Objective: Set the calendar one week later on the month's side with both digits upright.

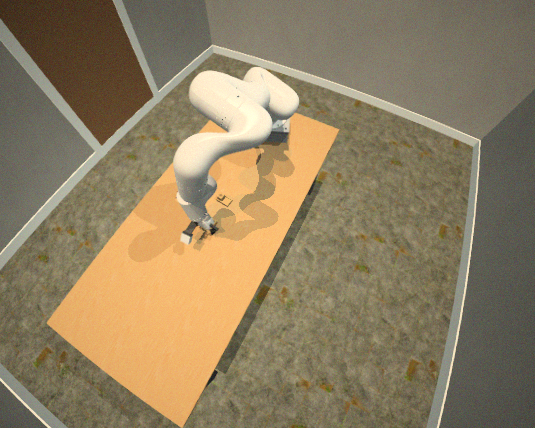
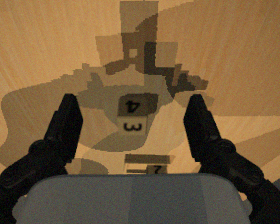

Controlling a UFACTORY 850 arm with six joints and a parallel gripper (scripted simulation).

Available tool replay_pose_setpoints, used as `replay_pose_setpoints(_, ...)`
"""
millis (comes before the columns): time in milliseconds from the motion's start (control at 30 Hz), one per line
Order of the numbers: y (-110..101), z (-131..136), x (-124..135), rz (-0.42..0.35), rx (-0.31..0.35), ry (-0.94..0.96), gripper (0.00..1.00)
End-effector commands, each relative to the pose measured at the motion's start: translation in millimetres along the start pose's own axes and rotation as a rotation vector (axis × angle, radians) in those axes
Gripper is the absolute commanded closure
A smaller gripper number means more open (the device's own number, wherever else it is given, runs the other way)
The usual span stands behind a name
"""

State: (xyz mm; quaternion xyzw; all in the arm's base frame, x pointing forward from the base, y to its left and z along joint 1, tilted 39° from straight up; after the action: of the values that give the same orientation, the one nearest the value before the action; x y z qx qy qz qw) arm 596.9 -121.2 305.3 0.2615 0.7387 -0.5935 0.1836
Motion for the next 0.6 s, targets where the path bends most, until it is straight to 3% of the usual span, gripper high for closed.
replay_pose_setpoints(0, 12.3, 0.1, -0.5, 0.002, 0.0, 0.0, 0.0)
replay_pose_setpoints(567, 20.7, 0.1, -0.5, 0.002, 0.0, 0.0, 0.0)
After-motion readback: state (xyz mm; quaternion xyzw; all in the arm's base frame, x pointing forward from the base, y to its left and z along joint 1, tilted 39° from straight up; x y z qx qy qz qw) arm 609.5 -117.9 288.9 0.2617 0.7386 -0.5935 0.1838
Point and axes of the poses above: the point where the finger pads meet when closed, its own y axis out along the fingers, its own z axis across the jaws, x = y × z, the point moved 7 cm from there along -y, back along the fingers, and after that the axes turned 2 degrees about -y, right-handed, at the moved point
